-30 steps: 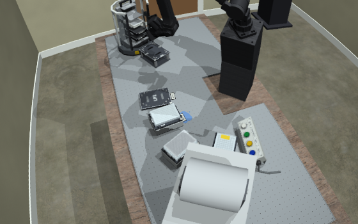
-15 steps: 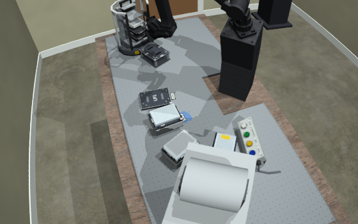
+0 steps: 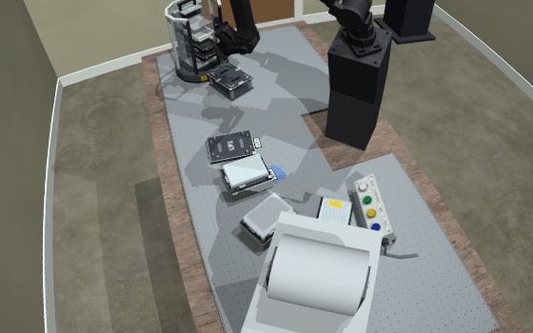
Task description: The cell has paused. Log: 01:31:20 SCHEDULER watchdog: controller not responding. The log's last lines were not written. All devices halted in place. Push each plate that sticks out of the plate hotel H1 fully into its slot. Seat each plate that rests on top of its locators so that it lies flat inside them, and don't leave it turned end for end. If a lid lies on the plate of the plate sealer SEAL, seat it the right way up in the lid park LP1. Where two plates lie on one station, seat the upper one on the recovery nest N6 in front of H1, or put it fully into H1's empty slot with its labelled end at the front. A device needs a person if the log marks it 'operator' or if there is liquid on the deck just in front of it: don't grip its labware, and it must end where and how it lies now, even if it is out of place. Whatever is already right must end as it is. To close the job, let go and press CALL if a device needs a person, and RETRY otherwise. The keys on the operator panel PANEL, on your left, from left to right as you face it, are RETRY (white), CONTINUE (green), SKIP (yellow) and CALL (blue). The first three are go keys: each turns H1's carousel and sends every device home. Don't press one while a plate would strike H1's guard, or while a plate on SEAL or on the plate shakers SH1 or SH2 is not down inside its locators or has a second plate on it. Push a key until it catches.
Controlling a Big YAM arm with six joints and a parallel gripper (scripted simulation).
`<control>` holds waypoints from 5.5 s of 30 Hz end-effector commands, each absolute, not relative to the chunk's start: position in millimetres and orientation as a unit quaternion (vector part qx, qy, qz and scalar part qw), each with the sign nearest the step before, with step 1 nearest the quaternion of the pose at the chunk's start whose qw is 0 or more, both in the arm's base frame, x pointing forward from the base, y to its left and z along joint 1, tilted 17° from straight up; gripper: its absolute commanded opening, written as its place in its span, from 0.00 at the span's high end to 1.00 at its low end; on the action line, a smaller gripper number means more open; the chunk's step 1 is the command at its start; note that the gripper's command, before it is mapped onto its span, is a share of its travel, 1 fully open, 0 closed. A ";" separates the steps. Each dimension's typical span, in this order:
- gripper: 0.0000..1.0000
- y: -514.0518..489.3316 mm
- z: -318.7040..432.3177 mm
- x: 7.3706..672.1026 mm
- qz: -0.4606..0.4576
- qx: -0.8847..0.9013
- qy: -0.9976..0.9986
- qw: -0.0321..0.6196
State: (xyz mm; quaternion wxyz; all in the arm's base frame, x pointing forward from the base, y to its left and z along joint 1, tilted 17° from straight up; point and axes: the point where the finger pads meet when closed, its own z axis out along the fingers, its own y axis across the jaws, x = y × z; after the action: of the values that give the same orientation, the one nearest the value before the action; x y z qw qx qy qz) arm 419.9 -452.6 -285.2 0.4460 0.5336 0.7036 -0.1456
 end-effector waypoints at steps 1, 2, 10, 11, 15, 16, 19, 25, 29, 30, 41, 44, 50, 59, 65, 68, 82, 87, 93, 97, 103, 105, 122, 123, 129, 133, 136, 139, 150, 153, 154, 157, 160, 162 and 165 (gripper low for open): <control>1.00 -464.8 -295.6 414.7 -0.151 0.536 0.705 0.440; 1.00 -466.1 -295.7 415.3 -0.151 0.536 0.705 0.440; 1.00 -473.8 -296.3 418.9 -0.151 0.536 0.705 0.440; 1.00 -475.0 -296.4 419.5 -0.151 0.536 0.705 0.440; 1.00 -480.1 -296.7 421.9 -0.151 0.536 0.705 0.440; 1.00 -481.4 -296.8 422.5 -0.151 0.536 0.705 0.440; 1.00 -483.5 -297.0 425.2 -0.151 0.535 0.705 0.441; 1.00 -480.2 -296.7 429.1 -0.149 0.532 0.706 0.442; 1.00 -480.2 -296.7 429.1 -0.149 0.532 0.706 0.442; 1.00 -480.2 -296.7 429.1 -0.149 0.532 0.706 0.442; 1.00 -480.2 -296.7 429.1 -0.149 0.532 0.706 0.442; 1.00 -480.2 -296.7 429.1 -0.149 0.532 0.706 0.442; 1.00 -480.2 -296.7 429.1 -0.149 0.532 0.706 0.442; 1.00 -480.2 -296.7 429.1 -0.149 0.532 0.706 0.442; 1.00 -483.7 -297.1 427.3 -0.150 0.534 0.706 0.441; 1.00 -487.2 -297.2 425.6 -0.151 0.535 0.704 0.441; 1.00 -493.2 -297.6 428.0 -0.151 0.535 0.704 0.441; 1.00 -494.8 -297.7 430.0 -0.151 0.535 0.705 0.441; 1.00 -497.2 -297.8 430.4 -0.151 0.535 0.704 0.441; 1.00 -499.0 -298.0 431.4 -0.151 0.535 0.704 0.442; 1.00 -502.2 -298.1 432.4 -0.151 0.535 0.704 0.442; 1.00 -503.3 -298.2 432.6 -0.152 0.535 0.704 0.442; 1.00 -510.5 -298.6 435.9 -0.152 0.535 0.704 0.442; 1.00 -510.5 -298.6 435.9 -0.152 0.535 0.704 0.442; 1.00 -512.6 -298.8 437.0 -0.151 0.535 0.703 0.442; 1.00 -512.7 -298.8 436.9 -0.151 0.536 0.703 0.442; 1.00 -512.7 -298.8 436.9 -0.151 0.536 0.703 0.442; 1.00 -512.7 -298.8 436.9 -0.151 0.536 0.703 0.442; 1.00 -512.7 -298.8 436.9 -0.151 0.536 0.703 0.442; 1.00 -512.7 -298.8 436.9 -0.151 0.536 0.703 0.442; 1.00 -512.7 -298.8 436.9 -0.151 0.536 0.703 0.442; 1.00 -512.7 -298.8 436.9 -0.151 0.536 0.703 0.442; 1.00 -512.7 -298.8 436.9 -0.151 0.536 0.703 0.442; 1.00 -512.7 -298.8 436.9 -0.151 0.536 0.703 0.442; 1.00 -512.7 -298.8 436.9 -0.151 0.536 0.703 0.442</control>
State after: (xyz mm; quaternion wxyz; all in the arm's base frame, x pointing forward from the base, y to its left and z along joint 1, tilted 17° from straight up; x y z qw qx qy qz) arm 439.5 -494.1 -290.4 0.4433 0.5331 0.7058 -0.1452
